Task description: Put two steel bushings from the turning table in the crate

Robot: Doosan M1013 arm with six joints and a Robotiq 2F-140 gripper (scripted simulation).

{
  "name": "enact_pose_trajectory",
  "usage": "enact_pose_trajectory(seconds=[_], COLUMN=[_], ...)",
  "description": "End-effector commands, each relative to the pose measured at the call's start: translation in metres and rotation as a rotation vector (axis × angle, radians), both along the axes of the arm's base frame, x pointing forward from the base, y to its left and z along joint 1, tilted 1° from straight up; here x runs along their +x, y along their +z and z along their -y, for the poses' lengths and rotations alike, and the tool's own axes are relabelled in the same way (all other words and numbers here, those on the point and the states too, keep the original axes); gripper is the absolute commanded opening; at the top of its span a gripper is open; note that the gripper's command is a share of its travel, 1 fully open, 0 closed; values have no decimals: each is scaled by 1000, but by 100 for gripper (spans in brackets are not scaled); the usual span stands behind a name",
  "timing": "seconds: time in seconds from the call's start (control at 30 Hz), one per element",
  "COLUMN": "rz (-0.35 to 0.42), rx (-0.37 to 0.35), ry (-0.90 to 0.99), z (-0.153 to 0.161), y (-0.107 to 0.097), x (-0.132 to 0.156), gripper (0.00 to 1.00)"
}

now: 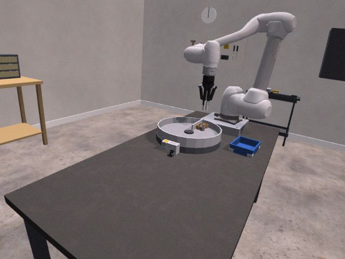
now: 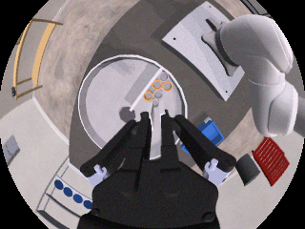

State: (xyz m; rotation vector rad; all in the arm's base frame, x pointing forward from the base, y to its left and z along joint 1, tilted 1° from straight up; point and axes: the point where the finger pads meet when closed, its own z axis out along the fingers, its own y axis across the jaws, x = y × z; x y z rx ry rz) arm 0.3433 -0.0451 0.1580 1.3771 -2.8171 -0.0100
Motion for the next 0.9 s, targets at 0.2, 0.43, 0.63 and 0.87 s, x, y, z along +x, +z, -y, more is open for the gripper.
enact_pose_trajectory(seconds=[0.2, 0.43, 0.63, 0.87], rz=[0, 0, 0, 0], rx=[0, 0, 0, 0], ry=[0, 0, 0, 0], z=[0, 0, -16, -17], y=[0, -1, -60, -64], x=[0, 0, 24, 26], gripper=[9, 24, 24, 24])
